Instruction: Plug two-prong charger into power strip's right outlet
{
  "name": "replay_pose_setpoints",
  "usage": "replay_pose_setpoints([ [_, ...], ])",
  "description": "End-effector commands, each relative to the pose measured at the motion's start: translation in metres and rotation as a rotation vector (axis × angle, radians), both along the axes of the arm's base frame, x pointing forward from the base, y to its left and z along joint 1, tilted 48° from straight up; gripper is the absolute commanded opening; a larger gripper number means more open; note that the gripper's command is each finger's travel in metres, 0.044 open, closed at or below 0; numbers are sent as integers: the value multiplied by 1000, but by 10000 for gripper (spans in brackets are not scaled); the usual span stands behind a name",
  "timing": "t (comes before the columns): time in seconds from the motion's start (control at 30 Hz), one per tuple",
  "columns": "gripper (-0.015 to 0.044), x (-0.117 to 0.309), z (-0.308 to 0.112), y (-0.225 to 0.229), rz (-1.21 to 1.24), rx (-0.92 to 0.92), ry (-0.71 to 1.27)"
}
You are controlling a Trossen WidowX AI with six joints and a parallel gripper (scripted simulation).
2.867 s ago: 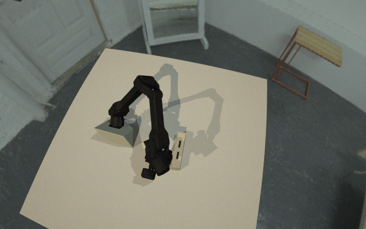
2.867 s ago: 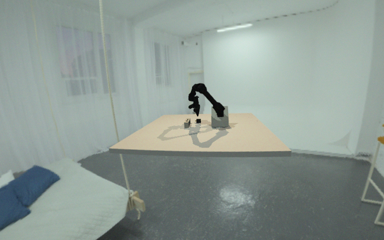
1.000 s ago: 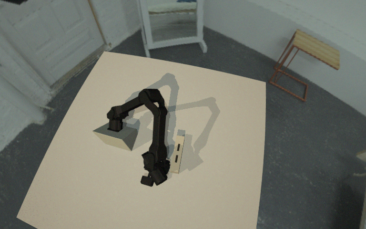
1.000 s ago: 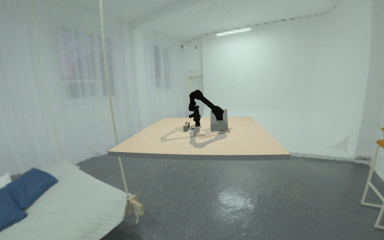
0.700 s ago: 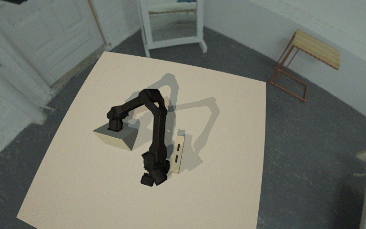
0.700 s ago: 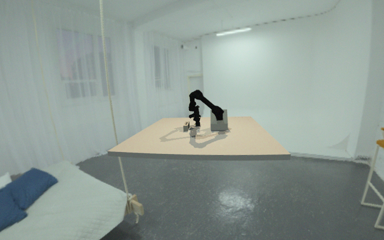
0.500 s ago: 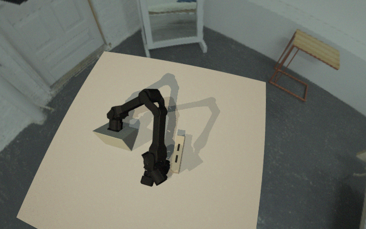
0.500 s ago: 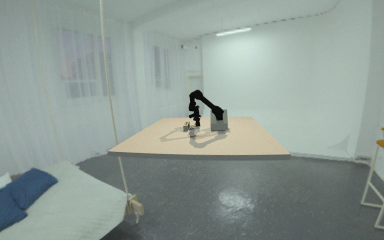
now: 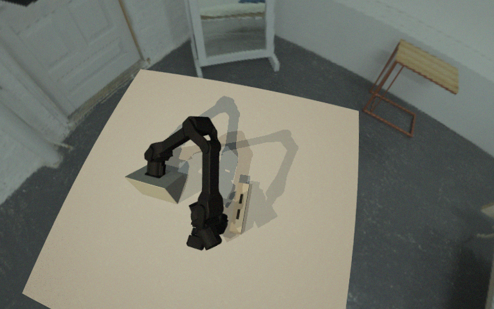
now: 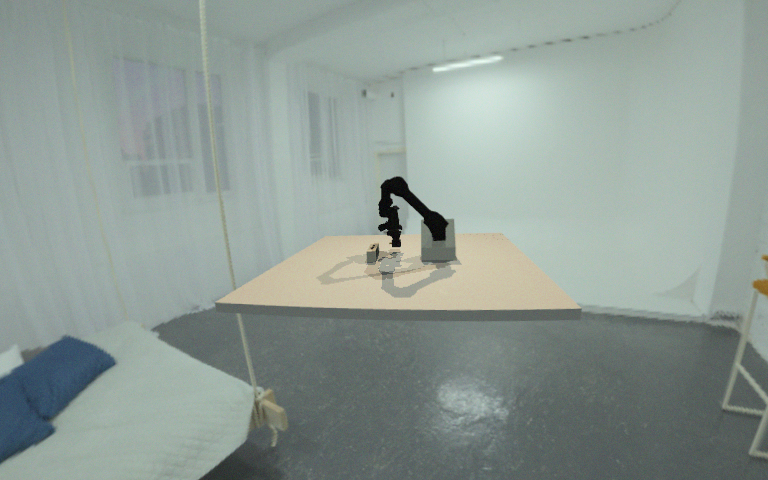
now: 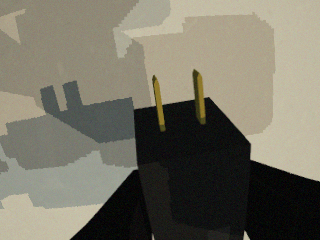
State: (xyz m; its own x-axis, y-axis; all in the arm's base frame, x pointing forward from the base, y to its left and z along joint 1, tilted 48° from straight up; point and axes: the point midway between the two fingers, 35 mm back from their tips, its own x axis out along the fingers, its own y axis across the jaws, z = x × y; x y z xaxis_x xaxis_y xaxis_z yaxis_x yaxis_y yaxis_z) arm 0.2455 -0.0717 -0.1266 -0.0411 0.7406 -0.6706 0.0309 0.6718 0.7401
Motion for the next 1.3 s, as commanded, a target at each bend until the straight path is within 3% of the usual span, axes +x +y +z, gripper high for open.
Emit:
replay_pose_setpoints([
  [0.0, 0, -1, 15, -17, -1, -12, -11],
  [1.27, 0, -3, 33, 52, 50, -14, -63],
])
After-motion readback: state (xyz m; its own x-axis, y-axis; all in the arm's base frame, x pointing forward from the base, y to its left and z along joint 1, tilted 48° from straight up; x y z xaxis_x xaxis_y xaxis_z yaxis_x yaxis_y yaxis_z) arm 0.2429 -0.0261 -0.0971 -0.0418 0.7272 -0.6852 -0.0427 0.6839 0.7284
